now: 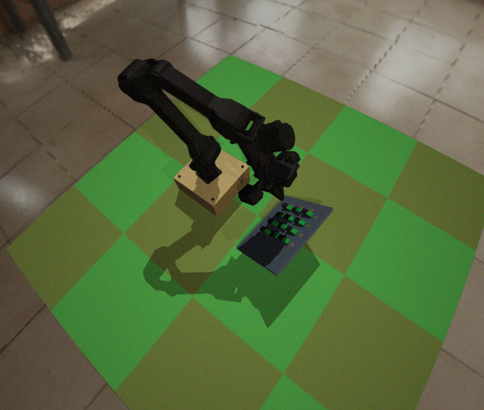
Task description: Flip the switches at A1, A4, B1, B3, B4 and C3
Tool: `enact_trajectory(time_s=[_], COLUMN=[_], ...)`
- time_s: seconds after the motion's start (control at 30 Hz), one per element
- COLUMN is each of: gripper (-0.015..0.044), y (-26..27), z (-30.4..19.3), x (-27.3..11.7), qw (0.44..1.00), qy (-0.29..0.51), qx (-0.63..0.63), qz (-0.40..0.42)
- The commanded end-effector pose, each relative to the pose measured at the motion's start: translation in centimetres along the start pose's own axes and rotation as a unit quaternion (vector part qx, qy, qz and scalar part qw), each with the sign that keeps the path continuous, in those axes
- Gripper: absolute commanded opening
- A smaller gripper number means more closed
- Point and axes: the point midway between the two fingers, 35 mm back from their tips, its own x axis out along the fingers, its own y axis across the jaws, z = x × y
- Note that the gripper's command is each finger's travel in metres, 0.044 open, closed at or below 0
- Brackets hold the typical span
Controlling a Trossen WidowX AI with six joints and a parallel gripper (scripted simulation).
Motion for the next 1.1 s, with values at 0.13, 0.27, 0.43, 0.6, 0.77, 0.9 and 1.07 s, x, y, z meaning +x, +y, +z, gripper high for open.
enact_trajectory(time_s=[0.13,0.27,0.43,0.6,0.77,0.9,1.07], gripper=[0.0,0.0,0.0,0.0,0.0,0.0,0.0], y=[-4.4,-4.3,-4.4,-4.4,-4.4,-4.4,-4.4], z=[1.1,1.1,1.2,1.2,1.2,1.2,1.3], x=[-0.4,0.2,3.1,3.1,4.1,4.4,5.1], qw=[1.0,1.0,1.0,1.0,1.0,1.0,1.0], qy=[-0.006,-0.004,0.006,0.006,0.006,0.006,0.006], qx=[-0.002,-0.002,-0.002,-0.002,-0.002,-0.002,-0.002], qz=[-0.001,-0.001,-0.002,-0.002,-0.002,-0.002,-0.002])
